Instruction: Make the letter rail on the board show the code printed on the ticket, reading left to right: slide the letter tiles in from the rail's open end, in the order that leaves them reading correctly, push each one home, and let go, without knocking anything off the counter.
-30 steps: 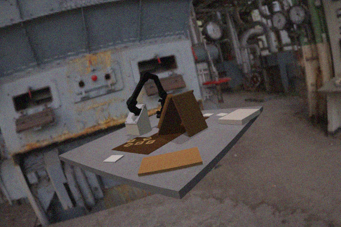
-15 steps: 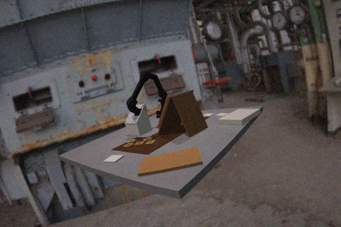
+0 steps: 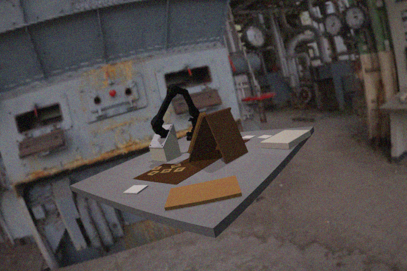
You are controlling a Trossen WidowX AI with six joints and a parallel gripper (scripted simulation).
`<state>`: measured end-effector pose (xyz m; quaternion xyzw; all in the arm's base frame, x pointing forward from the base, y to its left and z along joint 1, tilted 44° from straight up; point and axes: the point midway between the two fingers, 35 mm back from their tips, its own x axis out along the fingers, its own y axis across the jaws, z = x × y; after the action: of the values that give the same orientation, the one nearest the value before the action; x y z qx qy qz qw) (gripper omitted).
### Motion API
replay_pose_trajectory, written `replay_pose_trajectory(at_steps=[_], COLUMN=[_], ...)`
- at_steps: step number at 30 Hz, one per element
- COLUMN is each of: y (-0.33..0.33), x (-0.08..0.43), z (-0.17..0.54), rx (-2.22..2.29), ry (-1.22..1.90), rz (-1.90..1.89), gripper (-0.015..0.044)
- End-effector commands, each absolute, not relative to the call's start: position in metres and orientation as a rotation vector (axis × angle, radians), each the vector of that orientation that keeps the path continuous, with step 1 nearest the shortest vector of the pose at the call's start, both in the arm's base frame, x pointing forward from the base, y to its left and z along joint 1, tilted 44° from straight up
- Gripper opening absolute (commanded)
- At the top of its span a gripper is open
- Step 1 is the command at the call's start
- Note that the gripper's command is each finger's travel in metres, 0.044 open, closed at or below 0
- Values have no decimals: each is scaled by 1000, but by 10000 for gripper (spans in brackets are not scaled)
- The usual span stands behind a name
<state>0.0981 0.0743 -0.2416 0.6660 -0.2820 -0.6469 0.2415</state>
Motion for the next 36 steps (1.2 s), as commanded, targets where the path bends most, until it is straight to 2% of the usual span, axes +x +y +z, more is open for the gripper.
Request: replay_pose_trajectory(at_steps=[1, 36], y=[77, 80], x=[99, 99], z=[-240, -237], rx=[1832, 1832], ry=[-775, -775], rz=[-1774, -1774], gripper=[0, 0])
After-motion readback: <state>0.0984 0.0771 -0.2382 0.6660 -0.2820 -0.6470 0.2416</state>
